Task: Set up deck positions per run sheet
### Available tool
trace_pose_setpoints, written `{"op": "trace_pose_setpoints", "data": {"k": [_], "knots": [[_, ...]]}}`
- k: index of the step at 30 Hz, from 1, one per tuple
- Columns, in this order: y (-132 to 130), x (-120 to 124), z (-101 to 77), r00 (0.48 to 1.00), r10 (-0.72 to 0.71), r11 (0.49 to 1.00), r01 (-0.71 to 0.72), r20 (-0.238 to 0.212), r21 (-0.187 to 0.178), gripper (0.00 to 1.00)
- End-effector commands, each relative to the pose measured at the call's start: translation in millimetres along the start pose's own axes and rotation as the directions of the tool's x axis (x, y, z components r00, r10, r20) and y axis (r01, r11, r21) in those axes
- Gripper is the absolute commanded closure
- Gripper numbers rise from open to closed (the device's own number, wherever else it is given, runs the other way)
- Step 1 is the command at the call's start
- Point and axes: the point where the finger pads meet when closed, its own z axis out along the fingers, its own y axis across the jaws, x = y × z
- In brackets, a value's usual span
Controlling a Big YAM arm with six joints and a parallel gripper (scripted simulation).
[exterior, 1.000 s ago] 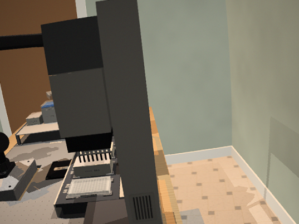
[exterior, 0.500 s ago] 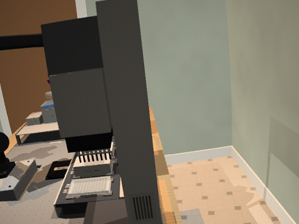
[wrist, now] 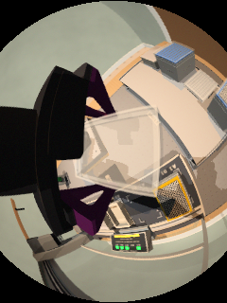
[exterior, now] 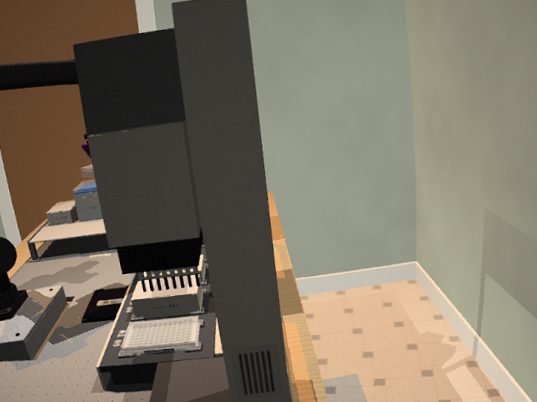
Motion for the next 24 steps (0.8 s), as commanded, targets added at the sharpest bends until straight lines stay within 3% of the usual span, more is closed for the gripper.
{"op": "trace_pose_setpoints", "data": {"k": [1, 19, 24], "knots": [[0.8, -3.1, -10.6, 0.994, -0.104, 0.995, 0.104, 0.029, 0.008, 1.00], [0.9, -3.0, -10.5, 0.919, -0.393, 0.919, 0.393, 0.025, 0.015, 1.00], [1.0, -3.0, -10.4, 0.875, -0.483, 0.876, 0.483, 0.023, 0.017, 1.00]]}}
